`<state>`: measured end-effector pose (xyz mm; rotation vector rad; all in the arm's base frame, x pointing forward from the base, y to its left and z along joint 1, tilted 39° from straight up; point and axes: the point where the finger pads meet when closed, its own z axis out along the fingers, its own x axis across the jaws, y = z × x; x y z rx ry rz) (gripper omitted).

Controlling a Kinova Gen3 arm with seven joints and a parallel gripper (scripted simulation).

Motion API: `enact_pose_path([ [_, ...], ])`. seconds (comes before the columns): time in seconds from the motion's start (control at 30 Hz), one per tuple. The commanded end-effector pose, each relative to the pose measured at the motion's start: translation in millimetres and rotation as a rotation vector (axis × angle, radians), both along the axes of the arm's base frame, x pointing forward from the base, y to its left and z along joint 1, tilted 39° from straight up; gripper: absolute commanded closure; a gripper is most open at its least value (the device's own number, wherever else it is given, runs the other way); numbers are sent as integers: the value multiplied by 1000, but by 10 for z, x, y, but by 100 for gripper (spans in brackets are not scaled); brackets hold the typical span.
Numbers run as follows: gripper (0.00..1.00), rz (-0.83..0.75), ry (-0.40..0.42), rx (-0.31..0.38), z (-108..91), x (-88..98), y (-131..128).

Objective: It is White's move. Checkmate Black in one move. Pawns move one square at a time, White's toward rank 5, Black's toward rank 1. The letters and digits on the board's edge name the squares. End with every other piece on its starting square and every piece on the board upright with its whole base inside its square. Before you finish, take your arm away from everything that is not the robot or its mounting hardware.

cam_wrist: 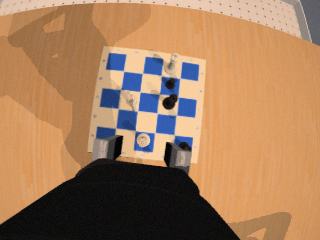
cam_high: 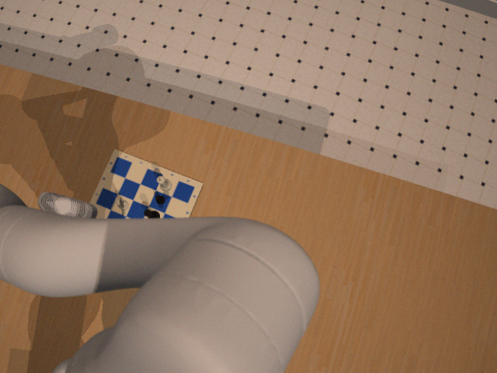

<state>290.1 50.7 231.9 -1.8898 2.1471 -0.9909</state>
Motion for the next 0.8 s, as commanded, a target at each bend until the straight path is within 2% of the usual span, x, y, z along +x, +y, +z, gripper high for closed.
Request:
enact_pose_path([
  [0.0,0,24,12,-15,-8,-3,5],
  [0.43,0,103,52,-64,-34,-9,19],
  [0.77,0,124,63,-78,-41,-11,23],
])
